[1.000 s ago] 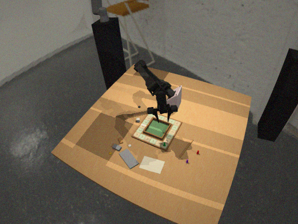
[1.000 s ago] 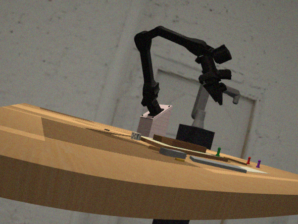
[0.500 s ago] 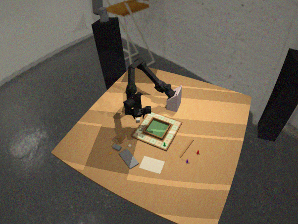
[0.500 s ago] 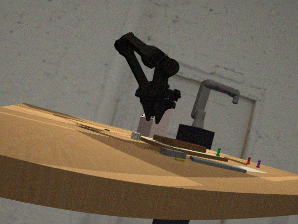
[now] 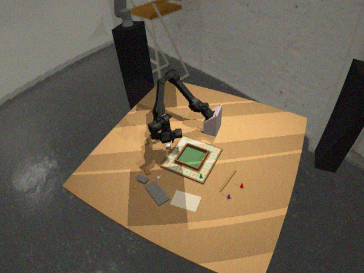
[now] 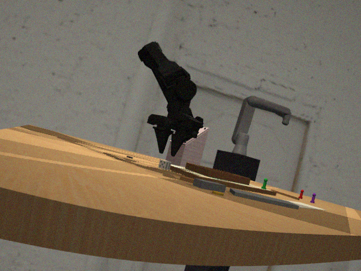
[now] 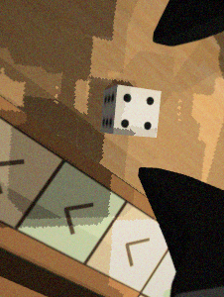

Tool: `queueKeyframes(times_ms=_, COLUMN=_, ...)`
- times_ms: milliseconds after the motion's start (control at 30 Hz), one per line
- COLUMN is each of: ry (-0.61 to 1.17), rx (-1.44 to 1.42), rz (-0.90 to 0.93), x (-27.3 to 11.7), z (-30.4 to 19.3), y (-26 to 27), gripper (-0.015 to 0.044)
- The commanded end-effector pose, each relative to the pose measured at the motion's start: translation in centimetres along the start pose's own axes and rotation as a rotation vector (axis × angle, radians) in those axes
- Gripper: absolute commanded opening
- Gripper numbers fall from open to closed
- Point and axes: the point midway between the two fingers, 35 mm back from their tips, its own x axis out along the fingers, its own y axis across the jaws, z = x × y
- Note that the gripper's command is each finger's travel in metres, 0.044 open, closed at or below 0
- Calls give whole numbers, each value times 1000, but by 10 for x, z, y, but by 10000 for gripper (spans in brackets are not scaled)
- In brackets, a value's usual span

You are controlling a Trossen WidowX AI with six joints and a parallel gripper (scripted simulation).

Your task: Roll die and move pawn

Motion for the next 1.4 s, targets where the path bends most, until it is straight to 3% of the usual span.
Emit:
queueKeyframes(times_ms=0, ry=2, rx=-9, rz=6, x=7, z=0, y=2, gripper=275)
queueKeyframes(times_ms=633, ry=3, rx=-9, rz=5, x=34, z=0, y=2, gripper=275)
queueKeyframes(times_ms=833, ry=3, rx=-9, rz=5, x=34, z=0, y=2, gripper=118)
queueKeyframes(times_ms=1033, ry=3, rx=-9, rz=5, x=34, z=0, y=2, gripper=77)
queueKeyframes(times_ms=1133, ry=2, rx=-8, rz=7, x=31, z=1, y=2, gripper=0)
queueKeyframes(times_ms=1367, ry=-2, rx=-6, rz=18, x=-7, z=9, y=-2, gripper=0)
